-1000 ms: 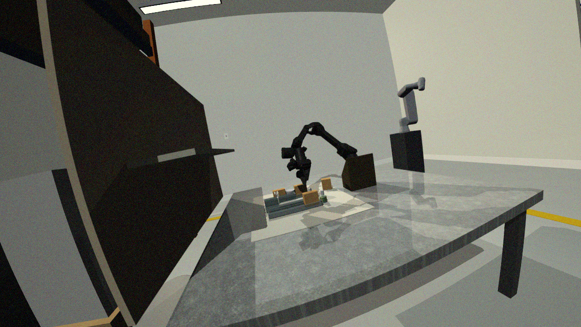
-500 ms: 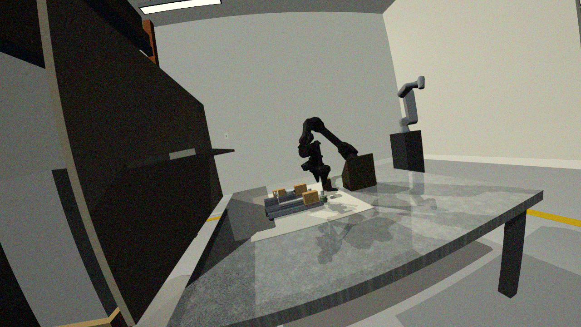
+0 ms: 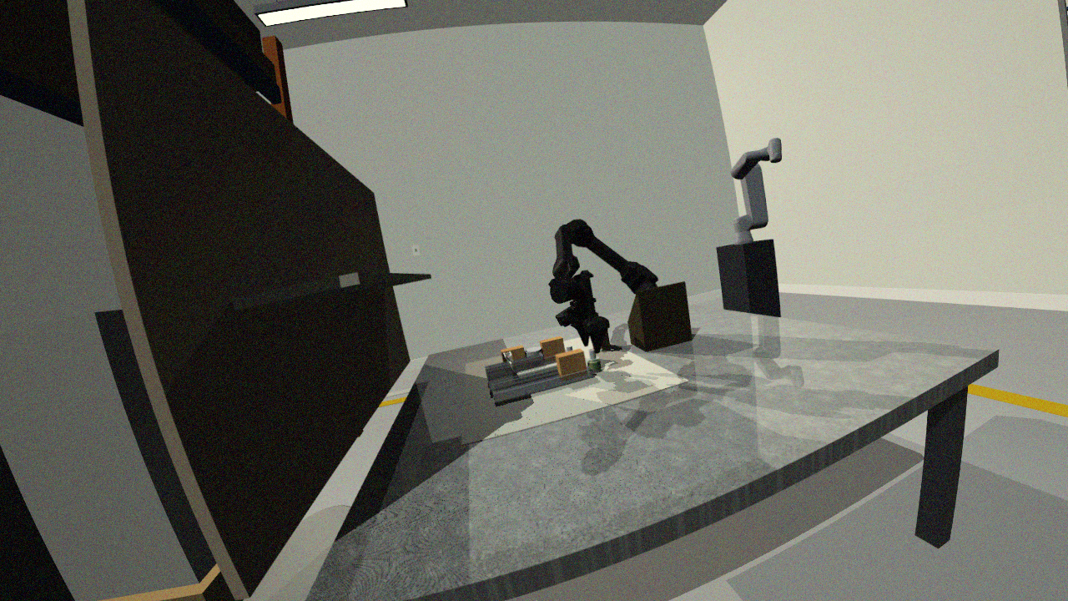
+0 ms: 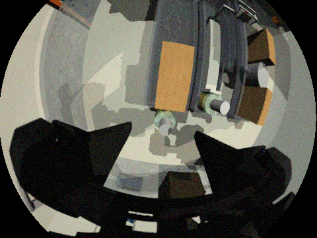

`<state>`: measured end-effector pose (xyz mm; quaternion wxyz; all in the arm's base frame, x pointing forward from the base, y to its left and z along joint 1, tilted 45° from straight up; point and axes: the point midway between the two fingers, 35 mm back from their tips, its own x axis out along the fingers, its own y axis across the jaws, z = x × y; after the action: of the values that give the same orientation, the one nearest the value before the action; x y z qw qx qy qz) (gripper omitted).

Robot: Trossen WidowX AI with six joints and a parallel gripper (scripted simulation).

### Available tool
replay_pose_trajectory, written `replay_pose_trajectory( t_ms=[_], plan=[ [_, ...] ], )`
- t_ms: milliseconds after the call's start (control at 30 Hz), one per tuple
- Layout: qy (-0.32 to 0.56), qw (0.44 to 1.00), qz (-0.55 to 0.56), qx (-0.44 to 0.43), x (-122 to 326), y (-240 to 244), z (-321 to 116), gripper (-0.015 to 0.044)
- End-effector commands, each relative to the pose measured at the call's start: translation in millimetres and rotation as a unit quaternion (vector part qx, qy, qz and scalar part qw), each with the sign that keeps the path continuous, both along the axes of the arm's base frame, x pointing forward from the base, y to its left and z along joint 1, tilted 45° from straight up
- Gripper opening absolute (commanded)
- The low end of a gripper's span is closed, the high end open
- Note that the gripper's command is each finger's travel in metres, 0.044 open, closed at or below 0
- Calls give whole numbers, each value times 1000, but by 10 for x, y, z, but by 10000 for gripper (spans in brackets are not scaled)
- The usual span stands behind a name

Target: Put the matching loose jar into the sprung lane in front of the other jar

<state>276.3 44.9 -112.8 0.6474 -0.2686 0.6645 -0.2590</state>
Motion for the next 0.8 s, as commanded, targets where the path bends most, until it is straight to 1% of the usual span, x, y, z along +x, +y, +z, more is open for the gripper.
replay_pose_trajectory(
  t_ms=[0,767],
  plan=[
    [3,1000,3,-4,-10,-91,-71,440],
    [3,1000,3,-5,-17,-308,-286,440]
  ],
)
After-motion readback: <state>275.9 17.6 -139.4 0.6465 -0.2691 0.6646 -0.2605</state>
